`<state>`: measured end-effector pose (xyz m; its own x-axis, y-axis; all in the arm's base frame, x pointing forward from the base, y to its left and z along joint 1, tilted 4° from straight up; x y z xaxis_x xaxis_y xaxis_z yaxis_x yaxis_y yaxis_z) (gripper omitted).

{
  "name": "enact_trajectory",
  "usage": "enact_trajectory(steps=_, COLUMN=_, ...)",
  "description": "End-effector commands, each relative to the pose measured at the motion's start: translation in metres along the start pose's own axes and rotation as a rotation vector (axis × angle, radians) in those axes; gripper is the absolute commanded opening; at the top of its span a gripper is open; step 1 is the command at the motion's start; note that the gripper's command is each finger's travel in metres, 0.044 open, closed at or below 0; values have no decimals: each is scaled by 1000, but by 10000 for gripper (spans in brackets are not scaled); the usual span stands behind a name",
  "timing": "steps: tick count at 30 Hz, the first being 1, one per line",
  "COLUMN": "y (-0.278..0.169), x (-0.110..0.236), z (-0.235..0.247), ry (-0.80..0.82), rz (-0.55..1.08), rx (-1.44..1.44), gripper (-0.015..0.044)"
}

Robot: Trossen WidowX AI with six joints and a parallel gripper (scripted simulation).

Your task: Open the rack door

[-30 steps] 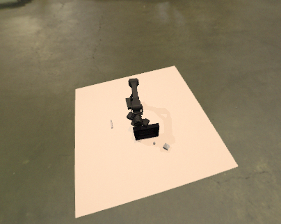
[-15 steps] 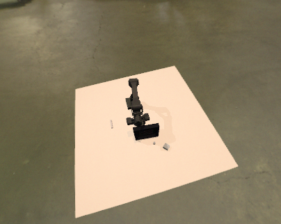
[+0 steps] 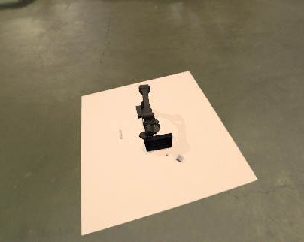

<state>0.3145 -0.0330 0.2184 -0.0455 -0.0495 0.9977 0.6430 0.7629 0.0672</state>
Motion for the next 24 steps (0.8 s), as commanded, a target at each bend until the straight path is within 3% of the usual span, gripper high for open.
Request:
enact_trajectory(steps=1, y=1, x=0, z=0, ry=1, rz=-6, rx=271, gripper=284)
enact_trajectory(steps=14, y=1, x=0, z=0, ry=-1, rz=-6, rx=906, gripper=284)
enact_trajectory(steps=24, y=1, x=0, z=0, ry=-1, rz=-6, rx=939, gripper=284)
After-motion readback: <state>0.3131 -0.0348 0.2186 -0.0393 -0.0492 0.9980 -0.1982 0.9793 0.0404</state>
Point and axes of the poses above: the point midway between the two fingers, 35 mm back from their tips, its own x axis back along the fingers, its own z axis across the jaws, y = z × x, the point moved 6 cm from there along x, back along the fingers, and after that the axes turned 8 degrees about x, right-handed, at the moved point
